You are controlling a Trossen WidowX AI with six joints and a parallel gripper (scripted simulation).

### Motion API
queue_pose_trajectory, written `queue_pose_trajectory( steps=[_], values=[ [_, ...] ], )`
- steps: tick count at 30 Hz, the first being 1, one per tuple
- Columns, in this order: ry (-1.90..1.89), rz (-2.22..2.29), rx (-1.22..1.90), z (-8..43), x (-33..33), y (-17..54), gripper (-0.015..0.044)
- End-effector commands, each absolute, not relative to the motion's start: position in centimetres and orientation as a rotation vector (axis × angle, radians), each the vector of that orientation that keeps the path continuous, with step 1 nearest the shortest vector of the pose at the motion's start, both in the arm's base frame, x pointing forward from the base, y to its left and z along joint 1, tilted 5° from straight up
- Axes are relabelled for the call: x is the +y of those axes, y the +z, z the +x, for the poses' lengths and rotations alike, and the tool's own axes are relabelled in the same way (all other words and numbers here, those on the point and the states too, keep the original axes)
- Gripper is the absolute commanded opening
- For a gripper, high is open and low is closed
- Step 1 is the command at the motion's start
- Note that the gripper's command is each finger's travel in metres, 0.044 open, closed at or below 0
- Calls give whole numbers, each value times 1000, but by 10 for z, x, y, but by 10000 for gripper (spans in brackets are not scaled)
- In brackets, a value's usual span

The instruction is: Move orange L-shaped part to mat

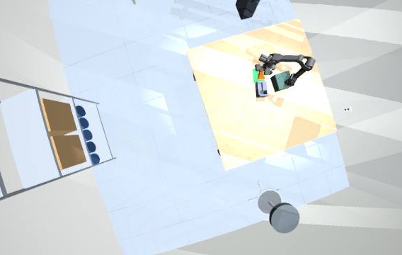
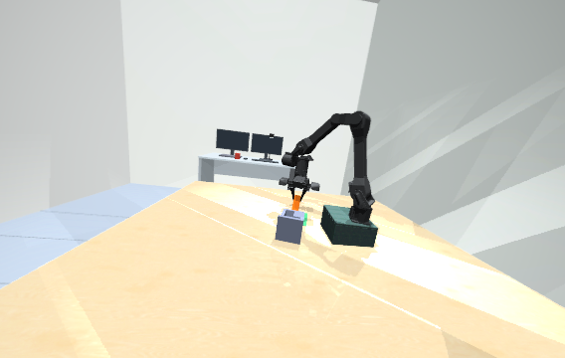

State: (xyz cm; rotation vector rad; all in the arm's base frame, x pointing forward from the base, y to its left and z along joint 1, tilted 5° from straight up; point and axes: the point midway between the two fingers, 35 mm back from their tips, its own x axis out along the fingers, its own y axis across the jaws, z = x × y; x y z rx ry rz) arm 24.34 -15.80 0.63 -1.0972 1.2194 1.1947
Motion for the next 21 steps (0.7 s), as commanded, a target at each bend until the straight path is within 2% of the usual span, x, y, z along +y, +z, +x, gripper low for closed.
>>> queue_pose_trajectory(
  steps=[1, 8, 13, 16, 21],
  values=[
    [1195, -1097, 1219, 243, -158, 6, 79],
    [1195, -1097, 1220, 244, -158, 9, 263],
    [1193, -1098, 1223, 248, -163, 53, 394],
    [1191, -1098, 1225, 246, -164, 92, 400],
    [1191, -1098, 1225, 245, -164, 95, 400]
  ],
)
